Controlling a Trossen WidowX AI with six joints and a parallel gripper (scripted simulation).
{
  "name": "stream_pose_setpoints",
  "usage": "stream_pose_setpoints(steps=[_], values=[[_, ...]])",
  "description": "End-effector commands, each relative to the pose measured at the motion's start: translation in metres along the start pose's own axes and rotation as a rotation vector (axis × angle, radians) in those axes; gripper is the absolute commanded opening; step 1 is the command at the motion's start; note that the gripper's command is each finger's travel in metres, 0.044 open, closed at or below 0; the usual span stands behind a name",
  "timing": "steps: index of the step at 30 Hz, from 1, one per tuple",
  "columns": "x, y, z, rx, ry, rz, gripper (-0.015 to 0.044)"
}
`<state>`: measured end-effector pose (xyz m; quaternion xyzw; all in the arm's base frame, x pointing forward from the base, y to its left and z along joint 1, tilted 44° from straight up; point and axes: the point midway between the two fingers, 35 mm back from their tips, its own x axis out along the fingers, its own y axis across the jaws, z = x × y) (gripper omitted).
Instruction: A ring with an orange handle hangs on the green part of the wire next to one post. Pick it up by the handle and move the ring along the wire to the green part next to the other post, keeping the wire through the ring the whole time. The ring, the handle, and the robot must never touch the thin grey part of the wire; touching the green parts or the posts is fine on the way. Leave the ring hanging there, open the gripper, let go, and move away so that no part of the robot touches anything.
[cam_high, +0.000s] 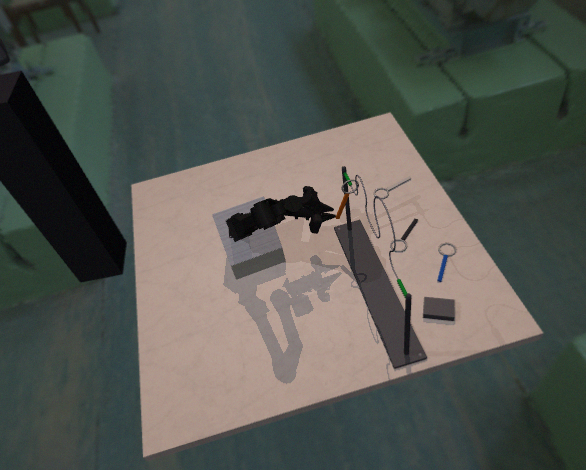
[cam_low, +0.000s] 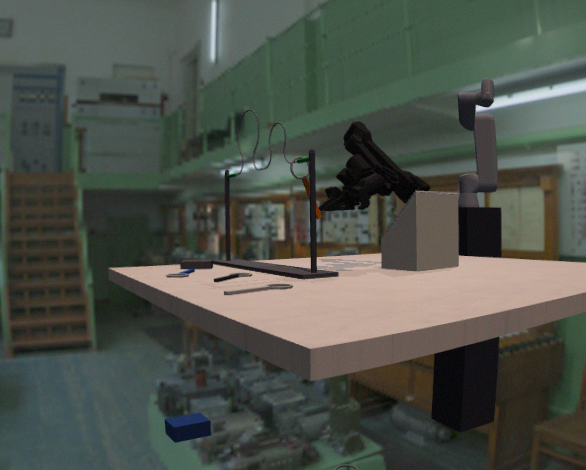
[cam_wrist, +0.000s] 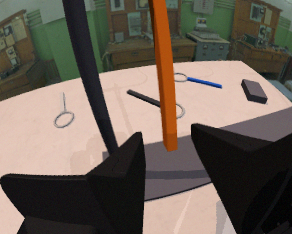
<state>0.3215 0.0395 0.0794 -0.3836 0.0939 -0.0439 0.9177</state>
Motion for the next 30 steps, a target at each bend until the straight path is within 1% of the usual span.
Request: stream_pose_setpoints(steps=[1, 28, 30], values=[[-0.0087, -0.0022, -0.0008, 0.006, 0.001, -0.007, 0.0160], [-0.0087, -0.0022, -0.0008, 0.006, 0.001, -0.007, 0.0160], [-0.0113, -0.0012, 0.0005, -0.002, 0.003, 0.003, 0.0212]])
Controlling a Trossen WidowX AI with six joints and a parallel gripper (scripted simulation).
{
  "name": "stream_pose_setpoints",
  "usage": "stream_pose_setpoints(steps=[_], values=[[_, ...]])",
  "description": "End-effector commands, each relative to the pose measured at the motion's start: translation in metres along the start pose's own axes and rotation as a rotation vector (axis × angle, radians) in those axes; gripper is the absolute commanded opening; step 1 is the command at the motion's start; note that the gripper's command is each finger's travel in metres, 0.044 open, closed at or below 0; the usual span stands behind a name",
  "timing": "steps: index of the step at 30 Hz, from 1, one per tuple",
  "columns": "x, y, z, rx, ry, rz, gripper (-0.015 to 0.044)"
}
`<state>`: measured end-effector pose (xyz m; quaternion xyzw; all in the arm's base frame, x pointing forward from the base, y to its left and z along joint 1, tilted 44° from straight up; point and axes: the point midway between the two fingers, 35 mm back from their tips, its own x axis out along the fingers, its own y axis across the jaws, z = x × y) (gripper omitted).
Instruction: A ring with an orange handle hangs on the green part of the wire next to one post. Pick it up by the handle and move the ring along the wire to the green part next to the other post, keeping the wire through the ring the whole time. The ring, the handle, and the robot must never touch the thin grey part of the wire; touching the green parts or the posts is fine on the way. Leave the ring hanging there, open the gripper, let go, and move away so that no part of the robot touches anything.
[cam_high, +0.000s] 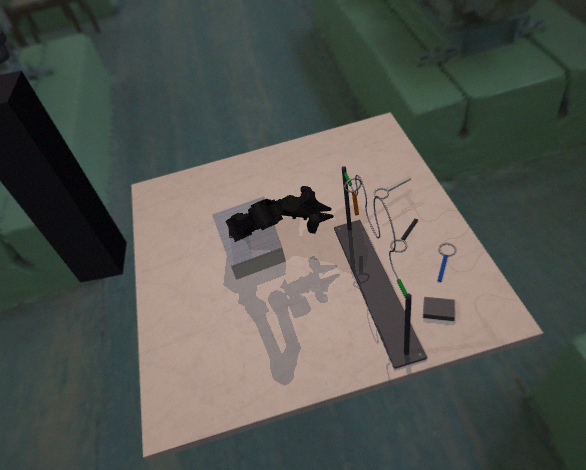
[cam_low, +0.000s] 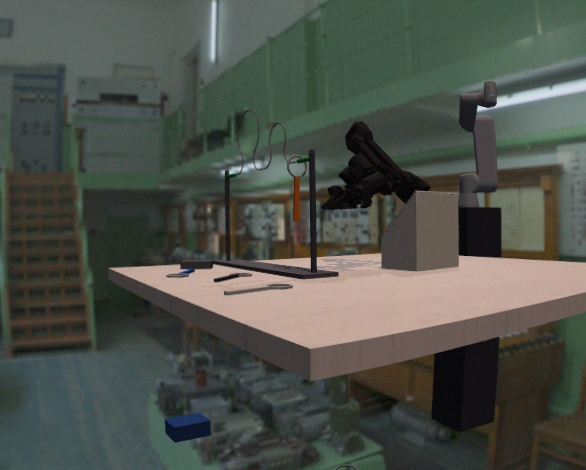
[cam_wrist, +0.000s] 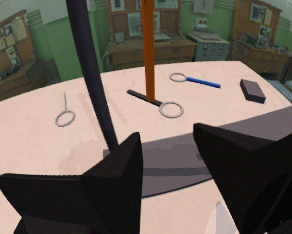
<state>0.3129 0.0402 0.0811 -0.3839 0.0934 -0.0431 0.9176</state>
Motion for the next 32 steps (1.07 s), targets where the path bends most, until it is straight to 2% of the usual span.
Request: stream_pose_setpoints(steps=[1, 9, 32], values=[[-0.006, -0.001, 0.002, -0.005, 0.010, 0.007, 0.0239], [-0.044, -0.002, 0.001, -0.047, 0.060, 0.050, 0.0440], [-0.051, -0.002, -0.001, -0.057, 0.068, 0.057, 0.0440]])
